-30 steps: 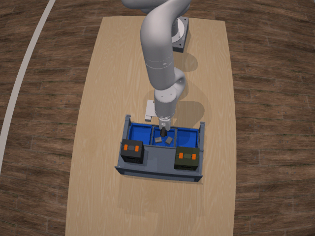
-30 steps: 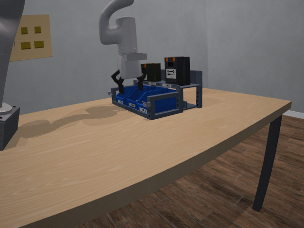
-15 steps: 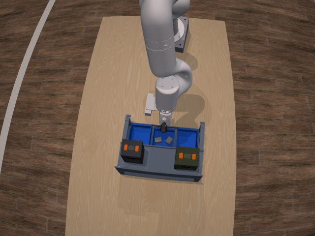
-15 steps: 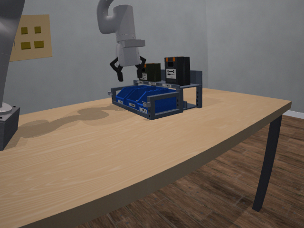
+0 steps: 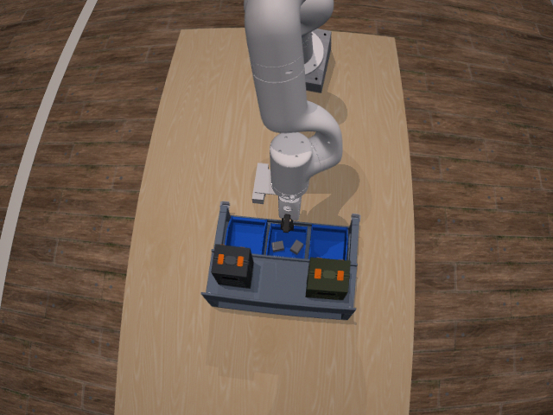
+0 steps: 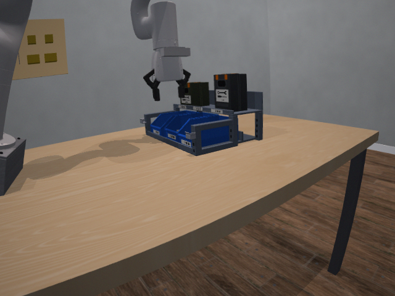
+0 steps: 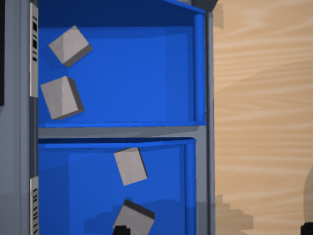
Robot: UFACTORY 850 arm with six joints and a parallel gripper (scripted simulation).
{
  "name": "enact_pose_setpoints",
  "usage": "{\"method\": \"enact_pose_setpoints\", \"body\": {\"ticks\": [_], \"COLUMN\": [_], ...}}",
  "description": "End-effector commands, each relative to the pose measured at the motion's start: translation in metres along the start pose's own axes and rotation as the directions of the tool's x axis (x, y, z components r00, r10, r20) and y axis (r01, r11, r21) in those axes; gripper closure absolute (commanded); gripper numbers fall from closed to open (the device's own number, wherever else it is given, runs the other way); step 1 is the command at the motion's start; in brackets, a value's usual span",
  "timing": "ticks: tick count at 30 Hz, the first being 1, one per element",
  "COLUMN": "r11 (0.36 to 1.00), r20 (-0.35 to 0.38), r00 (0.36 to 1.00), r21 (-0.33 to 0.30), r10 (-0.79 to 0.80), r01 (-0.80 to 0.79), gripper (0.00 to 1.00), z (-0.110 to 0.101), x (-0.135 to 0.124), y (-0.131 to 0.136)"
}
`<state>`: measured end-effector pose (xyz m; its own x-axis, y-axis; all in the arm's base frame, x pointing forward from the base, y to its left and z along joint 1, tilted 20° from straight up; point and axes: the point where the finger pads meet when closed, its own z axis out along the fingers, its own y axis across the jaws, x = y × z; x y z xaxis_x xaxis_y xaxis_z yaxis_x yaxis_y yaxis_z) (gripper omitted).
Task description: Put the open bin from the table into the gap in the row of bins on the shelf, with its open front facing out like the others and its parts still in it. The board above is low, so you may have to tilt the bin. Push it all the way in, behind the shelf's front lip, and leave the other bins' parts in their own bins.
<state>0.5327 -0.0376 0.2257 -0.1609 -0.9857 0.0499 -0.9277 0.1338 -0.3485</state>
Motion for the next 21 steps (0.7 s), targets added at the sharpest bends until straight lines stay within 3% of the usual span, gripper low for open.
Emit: {"method": "enact_pose_setpoints", "body": {"ticks": [1,21], "r11": [1.0,1.0], "r20": [0.012,0.012], "r00": [1.0,1.0], "r21": [-0.01,-0.01], "r10": [-0.001,-0.001], "r01": [0.002,0.002], "gripper": [0.0,0.0], "z": [-0.001,0.008], "x": [0.0003,0.0002], "y": [-0.0009,-0.0007]}}
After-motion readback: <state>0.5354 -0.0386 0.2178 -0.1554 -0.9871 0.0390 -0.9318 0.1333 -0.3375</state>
